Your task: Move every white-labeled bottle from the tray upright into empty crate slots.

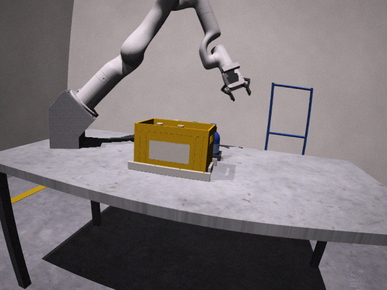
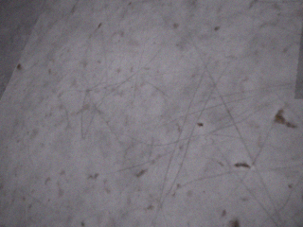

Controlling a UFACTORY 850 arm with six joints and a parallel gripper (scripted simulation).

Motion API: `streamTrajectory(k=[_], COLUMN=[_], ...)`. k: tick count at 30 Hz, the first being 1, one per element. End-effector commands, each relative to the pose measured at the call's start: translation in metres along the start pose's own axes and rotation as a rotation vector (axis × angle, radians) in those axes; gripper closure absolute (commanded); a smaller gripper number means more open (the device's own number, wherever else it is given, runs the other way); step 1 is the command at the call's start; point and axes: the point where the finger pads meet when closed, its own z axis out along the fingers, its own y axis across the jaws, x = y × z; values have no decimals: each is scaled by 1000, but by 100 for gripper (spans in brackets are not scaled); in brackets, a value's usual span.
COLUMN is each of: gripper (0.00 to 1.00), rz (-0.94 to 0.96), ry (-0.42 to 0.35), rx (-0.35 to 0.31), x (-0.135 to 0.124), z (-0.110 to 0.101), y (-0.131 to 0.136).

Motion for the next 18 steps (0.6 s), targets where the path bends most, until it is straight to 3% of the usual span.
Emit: streamTrajectory(k=[1, 16, 18], gripper=[0, 0, 0], rz=[101, 586, 586], ry=[15, 98, 98], rx=[-22, -157, -157], x=[14, 82, 82], z=[1, 15, 15], y=[12, 78, 78])
